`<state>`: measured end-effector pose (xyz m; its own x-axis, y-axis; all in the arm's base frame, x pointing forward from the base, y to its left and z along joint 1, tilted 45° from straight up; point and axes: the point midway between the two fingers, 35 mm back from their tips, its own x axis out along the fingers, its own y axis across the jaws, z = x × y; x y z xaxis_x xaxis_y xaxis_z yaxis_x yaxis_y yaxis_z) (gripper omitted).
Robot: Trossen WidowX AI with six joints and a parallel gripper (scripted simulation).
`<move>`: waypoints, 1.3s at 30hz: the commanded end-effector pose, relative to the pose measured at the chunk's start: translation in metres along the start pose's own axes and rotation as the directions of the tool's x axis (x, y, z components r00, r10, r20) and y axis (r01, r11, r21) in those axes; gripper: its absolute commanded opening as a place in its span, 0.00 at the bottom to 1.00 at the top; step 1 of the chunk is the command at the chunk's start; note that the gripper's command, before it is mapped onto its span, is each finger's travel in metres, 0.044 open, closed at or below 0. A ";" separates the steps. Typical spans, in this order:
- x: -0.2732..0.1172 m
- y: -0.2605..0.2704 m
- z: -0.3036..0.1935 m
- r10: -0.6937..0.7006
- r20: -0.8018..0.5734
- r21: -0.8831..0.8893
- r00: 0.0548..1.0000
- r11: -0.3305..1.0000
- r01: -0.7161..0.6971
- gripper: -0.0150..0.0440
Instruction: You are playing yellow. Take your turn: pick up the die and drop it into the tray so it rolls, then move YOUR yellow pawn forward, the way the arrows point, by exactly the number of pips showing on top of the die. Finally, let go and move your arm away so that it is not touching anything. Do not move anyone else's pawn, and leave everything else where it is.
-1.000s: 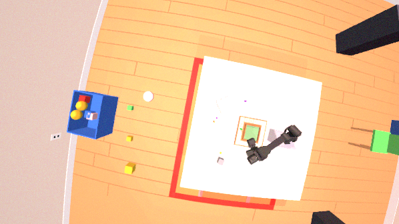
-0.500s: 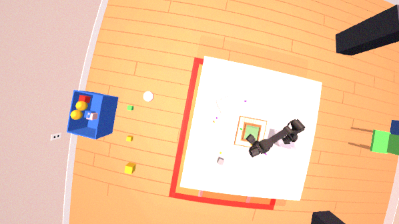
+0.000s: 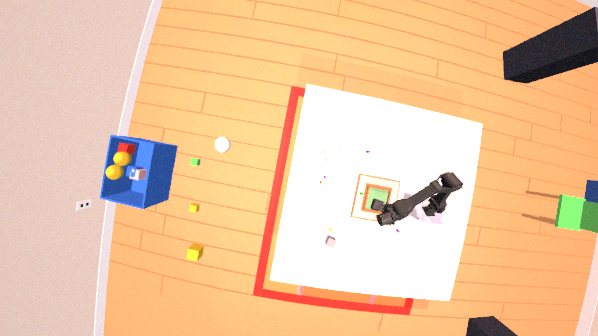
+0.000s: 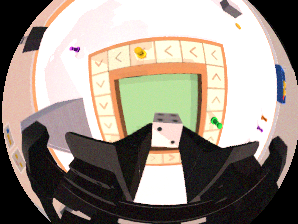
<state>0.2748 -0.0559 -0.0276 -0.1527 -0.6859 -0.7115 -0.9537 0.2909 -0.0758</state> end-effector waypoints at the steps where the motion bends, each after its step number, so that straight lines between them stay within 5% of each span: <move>1: 0.003 0.004 -0.010 -0.003 -0.006 -0.097 1.000 0.995 0.002 0.25; 8: 0.005 0.007 -0.014 0.011 0.010 -0.140 1.000 0.990 -0.009 0.25; 16: 0.014 0.014 -0.012 0.126 0.240 -0.158 0.963 0.983 -0.090 0.25; 33: 0.020 0.019 -0.010 0.121 0.706 -0.150 0.697 0.988 -0.020 0.25; 39: 0.003 0.010 -0.022 0.104 0.737 -0.140 0.668 0.990 0.000 0.25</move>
<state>0.2504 -0.0722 -0.0309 -0.0357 0.0519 -0.9980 -0.9771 0.2079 0.0458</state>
